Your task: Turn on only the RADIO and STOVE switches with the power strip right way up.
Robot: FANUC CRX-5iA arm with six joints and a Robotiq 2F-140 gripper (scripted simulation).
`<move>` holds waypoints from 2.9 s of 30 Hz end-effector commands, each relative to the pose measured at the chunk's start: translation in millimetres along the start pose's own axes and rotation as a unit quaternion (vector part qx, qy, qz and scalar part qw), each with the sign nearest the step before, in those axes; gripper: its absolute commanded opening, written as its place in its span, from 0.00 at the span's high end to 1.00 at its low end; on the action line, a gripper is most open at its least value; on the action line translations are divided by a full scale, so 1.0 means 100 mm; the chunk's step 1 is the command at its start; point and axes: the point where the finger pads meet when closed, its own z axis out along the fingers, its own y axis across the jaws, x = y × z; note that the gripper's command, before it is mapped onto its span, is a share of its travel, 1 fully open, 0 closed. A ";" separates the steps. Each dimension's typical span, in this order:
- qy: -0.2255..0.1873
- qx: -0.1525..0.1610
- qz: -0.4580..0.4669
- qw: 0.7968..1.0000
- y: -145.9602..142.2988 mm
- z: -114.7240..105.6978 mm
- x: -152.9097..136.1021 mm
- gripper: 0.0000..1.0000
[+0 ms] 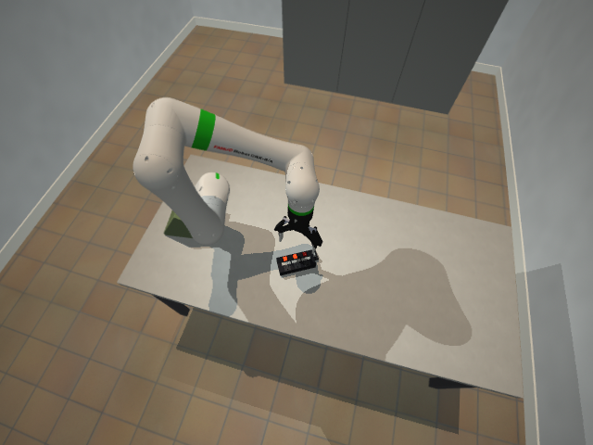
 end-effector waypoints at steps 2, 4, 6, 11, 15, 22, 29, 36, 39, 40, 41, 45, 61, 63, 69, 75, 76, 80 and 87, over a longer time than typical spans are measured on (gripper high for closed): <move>-0.034 0.002 -0.039 0.999 0.03 -0.14 -0.03 0.00; -0.040 0.004 -0.048 0.998 0.03 -0.17 -0.04 0.00; -0.044 0.006 -0.053 0.998 0.03 -0.19 -0.05 0.00; -0.044 0.006 -0.053 0.998 0.03 -0.19 -0.05 0.00; -0.044 0.006 -0.053 0.998 0.03 -0.19 -0.05 0.00; -0.044 0.006 -0.055 0.998 0.03 -0.19 -0.05 0.00; -0.043 0.008 -0.102 0.994 0.01 -0.17 -0.05 0.00; -0.040 0.017 -0.304 0.952 -0.07 -0.06 -0.08 0.00; -0.034 0.020 -0.377 0.925 -0.12 0.00 -0.10 0.00; -0.032 0.021 -0.401 0.915 -0.14 0.03 -0.10 0.00; -0.030 0.022 -0.425 0.904 -0.16 0.05 -0.11 0.00; -0.023 0.025 -0.510 0.860 -0.20 0.10 -0.12 0.00; 0.003 0.030 -0.803 0.595 -0.34 0.31 -0.16 0.00; 0.002 0.031 -0.826 0.563 -0.34 0.31 -0.16 0.00; -0.017 0.040 -0.889 0.456 -0.34 0.31 -0.16 1.00; -0.017 0.040 -0.889 0.456 -0.34 0.31 -0.16 1.00; -0.017 0.040 -0.889 0.456 -0.34 0.31 -0.16 1.00; -0.017 0.040 -0.889 0.456 -0.34 0.31 -0.16 1.00; -0.017 0.040 -0.889 0.456 -0.34 0.31 -0.16 1.00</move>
